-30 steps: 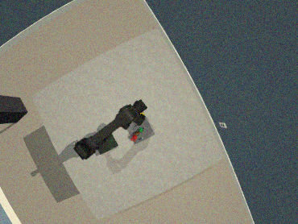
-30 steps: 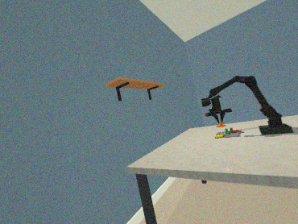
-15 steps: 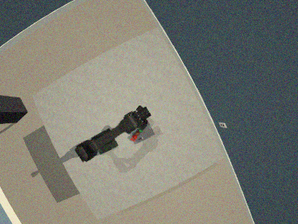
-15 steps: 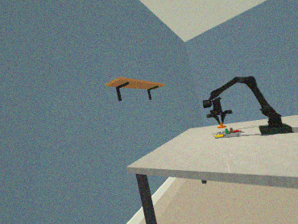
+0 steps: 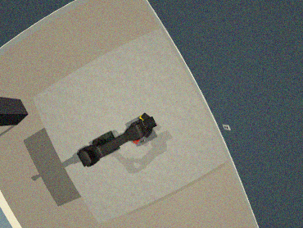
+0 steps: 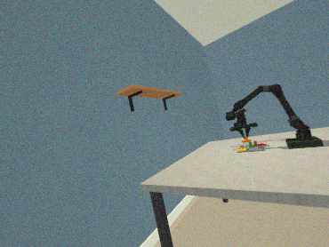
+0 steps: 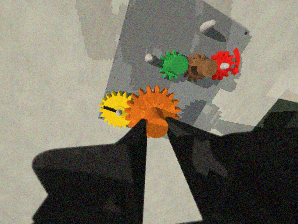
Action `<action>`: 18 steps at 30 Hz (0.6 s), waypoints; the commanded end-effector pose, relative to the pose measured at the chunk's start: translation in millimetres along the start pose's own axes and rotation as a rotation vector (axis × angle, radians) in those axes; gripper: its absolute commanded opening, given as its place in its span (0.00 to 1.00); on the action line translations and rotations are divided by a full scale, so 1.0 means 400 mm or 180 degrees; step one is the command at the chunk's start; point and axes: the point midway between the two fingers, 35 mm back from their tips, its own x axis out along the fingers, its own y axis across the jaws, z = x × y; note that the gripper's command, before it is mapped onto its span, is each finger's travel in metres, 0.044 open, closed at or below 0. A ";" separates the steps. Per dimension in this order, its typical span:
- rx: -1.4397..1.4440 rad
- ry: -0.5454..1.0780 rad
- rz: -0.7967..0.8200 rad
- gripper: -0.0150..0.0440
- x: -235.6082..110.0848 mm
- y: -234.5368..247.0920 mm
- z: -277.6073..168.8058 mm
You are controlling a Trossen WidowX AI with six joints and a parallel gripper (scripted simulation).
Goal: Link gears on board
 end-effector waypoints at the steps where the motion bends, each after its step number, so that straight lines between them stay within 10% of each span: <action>1: -0.0009 -0.0020 -0.0012 0.25 0.012 -0.016 0.021; 18: 0.0604 -0.0022 -0.0011 0.25 0.007 -0.018 0.027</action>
